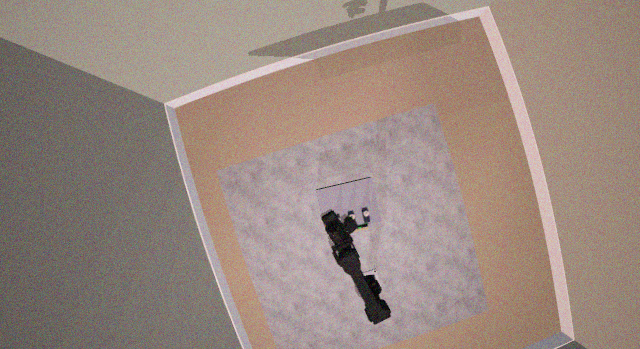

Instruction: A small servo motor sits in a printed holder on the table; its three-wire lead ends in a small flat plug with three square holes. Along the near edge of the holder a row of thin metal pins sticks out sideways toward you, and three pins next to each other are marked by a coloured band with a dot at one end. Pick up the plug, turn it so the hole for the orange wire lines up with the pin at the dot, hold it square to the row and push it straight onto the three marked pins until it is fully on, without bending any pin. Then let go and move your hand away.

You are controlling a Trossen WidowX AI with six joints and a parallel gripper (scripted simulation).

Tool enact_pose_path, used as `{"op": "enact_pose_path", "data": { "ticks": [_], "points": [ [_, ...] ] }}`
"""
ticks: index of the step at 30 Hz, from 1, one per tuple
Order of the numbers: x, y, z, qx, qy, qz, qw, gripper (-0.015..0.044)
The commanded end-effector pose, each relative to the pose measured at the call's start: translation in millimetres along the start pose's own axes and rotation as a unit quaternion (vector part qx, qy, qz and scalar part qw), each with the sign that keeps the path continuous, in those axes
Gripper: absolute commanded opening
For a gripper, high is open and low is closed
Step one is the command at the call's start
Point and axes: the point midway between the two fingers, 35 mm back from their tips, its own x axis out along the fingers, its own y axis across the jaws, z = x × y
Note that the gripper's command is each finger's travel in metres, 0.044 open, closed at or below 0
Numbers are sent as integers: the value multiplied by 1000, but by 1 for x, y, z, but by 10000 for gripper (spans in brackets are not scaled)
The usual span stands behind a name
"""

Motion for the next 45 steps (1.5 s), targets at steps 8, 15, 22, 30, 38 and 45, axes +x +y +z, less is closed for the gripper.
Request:
{"op": "enact_pose_path", "data": {
  "ticks": [8, 15, 22, 30, 38, 45],
  "points": [
    [27, -13, -31, 122, 1, -127, 984, 115],
    [32, -17, -37, 148, -6, -155, 977, 115],
    [52, -23, -38, 148, -6, -155, 977, 115],
    [59, -26, -38, 148, -6, -155, 977, 115],
    [70, -29, -39, 148, -6, -155, 977, 115],
    [70, -29, -39, 148, -6, -155, 977, 16]
  ]
}}
